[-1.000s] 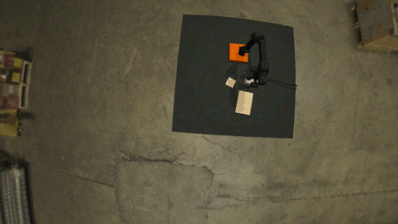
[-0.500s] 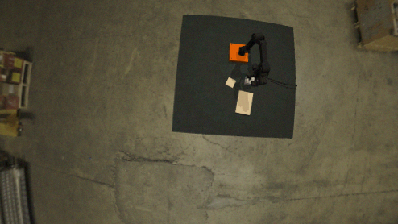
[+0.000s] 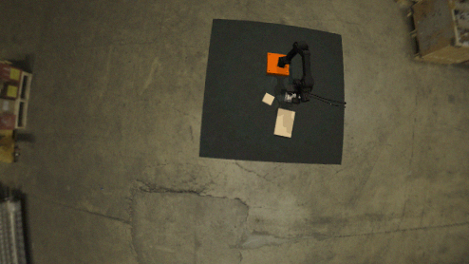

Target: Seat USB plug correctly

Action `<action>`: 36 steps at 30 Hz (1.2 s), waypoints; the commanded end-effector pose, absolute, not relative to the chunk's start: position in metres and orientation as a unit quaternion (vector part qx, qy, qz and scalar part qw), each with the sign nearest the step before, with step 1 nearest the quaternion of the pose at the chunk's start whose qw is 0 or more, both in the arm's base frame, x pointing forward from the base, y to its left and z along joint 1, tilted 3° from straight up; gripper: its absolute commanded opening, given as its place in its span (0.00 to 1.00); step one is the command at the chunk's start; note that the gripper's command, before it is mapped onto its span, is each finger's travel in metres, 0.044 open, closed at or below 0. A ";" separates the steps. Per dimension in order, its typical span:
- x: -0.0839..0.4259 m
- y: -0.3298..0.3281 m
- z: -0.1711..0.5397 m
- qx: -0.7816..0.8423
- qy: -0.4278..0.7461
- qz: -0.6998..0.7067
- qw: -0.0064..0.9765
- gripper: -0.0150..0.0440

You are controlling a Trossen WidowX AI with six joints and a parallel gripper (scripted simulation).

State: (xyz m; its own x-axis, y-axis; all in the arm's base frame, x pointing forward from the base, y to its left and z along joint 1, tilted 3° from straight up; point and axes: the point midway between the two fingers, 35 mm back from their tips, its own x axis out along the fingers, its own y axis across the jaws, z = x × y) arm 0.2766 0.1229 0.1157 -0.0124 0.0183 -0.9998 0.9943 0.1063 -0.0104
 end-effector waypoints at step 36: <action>0.275 0.123 0.099 0.473 0.534 -0.472 0.517 0.51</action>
State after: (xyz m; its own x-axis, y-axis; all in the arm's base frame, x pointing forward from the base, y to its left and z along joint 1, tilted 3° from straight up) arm 0.2750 0.1227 0.0988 -0.0179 0.0163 -0.9997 0.9942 0.1065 -0.0160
